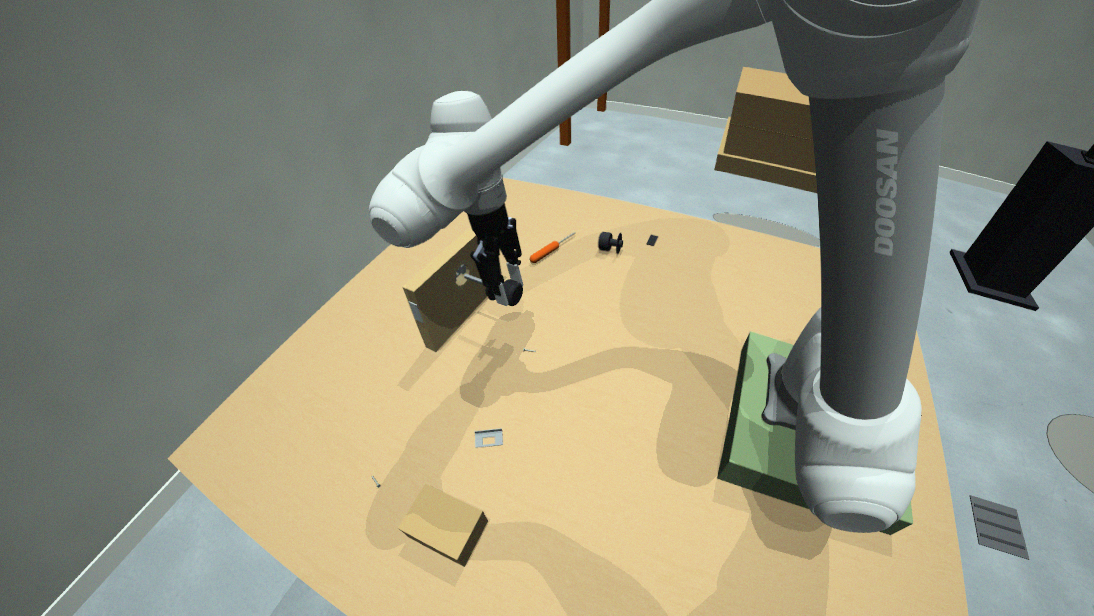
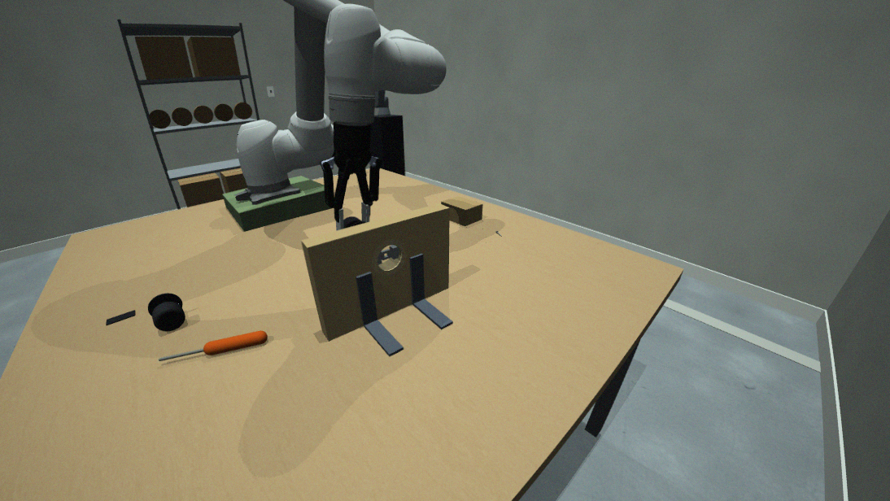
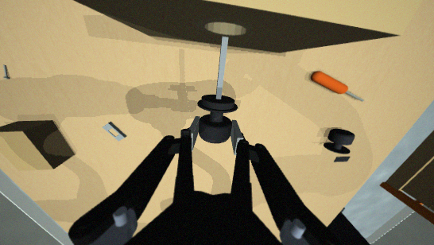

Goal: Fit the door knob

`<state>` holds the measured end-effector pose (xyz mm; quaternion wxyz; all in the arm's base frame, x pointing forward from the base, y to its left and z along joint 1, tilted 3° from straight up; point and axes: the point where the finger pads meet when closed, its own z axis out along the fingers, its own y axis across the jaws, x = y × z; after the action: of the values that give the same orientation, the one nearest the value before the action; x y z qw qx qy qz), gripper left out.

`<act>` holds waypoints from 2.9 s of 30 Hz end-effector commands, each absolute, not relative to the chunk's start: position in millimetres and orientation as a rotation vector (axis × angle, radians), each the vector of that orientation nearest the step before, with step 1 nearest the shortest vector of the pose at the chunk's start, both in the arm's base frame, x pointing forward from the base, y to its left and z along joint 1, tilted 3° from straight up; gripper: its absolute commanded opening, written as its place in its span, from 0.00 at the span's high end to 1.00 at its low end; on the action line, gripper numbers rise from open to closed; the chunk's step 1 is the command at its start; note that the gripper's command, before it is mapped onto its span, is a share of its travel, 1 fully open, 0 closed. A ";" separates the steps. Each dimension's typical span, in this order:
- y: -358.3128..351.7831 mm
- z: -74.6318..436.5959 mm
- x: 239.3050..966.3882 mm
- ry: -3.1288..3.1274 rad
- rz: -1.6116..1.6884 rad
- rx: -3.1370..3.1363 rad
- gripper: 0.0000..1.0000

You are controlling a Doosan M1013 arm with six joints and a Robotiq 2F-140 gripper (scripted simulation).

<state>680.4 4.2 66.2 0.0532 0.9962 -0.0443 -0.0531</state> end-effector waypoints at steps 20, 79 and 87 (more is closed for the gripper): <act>4.0 66.2 683.9 -0.135 -0.161 3.028 0.58; 2.8 65.8 697.1 -0.135 -0.161 3.028 0.58; 2.7 65.7 698.7 -0.135 -0.161 3.028 0.58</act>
<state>698.7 2.6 65.6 0.0532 0.9962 -0.0443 -0.0530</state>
